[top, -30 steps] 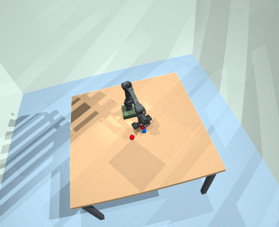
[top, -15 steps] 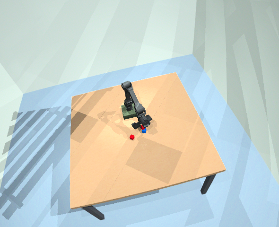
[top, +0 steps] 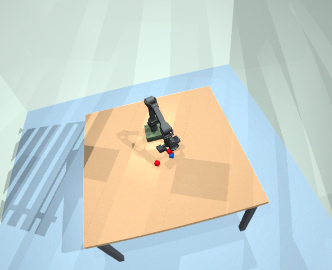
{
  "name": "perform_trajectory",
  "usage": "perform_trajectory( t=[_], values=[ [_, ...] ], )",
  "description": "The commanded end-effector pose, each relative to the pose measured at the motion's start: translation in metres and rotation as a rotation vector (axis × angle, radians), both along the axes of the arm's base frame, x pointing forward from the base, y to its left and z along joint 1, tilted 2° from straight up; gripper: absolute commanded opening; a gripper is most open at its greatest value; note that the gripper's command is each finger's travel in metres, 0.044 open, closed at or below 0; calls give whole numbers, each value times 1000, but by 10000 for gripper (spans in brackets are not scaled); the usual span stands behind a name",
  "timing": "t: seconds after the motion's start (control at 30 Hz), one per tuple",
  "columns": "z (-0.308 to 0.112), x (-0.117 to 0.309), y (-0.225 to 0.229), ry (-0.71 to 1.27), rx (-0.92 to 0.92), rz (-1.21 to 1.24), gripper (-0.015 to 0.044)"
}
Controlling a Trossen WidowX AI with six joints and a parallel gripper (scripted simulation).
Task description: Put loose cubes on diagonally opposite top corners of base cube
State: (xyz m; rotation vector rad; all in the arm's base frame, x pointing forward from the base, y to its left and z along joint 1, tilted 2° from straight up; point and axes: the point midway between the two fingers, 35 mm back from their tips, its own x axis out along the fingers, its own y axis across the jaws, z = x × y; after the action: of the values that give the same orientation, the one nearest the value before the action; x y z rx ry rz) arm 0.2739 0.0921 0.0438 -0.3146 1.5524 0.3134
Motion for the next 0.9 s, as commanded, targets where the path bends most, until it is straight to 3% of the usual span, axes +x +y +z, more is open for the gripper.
perform_trajectory(
  t=[0.0,0.5,0.53,0.6,0.87],
  values=[
    [8,2,1,-5,2,0,205],
    [23,2,1,-5,2,0,205],
    [21,2,-1,-2,1,5,231],
    [24,8,-8,-3,1,47,265],
    [45,43,-59,-5,-1,302,265]
  ],
)
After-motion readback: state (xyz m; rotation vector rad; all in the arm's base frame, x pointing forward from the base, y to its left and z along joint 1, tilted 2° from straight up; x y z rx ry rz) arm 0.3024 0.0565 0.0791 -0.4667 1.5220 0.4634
